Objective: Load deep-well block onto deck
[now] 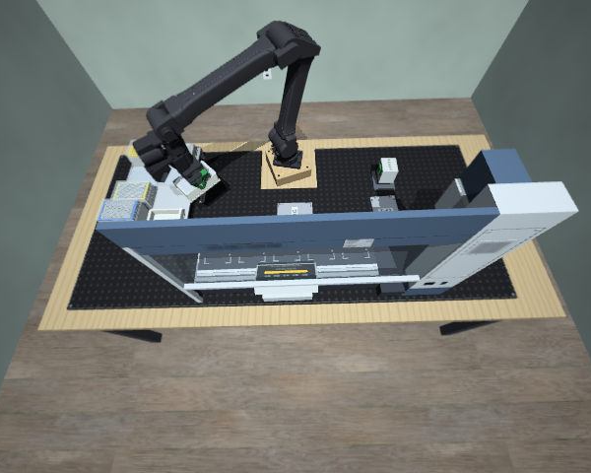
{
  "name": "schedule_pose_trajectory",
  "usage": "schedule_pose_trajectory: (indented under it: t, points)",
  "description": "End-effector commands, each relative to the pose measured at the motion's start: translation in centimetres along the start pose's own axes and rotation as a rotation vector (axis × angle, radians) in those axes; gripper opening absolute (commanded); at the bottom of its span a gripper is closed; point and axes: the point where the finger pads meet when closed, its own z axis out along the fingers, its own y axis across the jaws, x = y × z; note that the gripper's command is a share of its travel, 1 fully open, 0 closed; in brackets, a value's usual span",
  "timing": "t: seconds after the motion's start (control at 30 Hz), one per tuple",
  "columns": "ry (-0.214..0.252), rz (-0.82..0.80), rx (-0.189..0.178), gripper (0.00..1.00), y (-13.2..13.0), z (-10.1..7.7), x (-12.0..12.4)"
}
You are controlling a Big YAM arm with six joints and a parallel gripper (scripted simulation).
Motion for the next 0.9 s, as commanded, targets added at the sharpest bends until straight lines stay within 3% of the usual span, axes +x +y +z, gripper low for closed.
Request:
schedule_pose_trajectory:
  t: [0.0,0.7,0.87]
  points:
    - [-0.106,-0.028,0.024,0.0,-0.32,-3.8,-2.63]
    - [-0.106,-0.028,0.024,0.0,-0.33,-3.8,-2.63]
    - [-0.105,-0.128,0.029,0.0,-0.31,-3.79,-2.63]
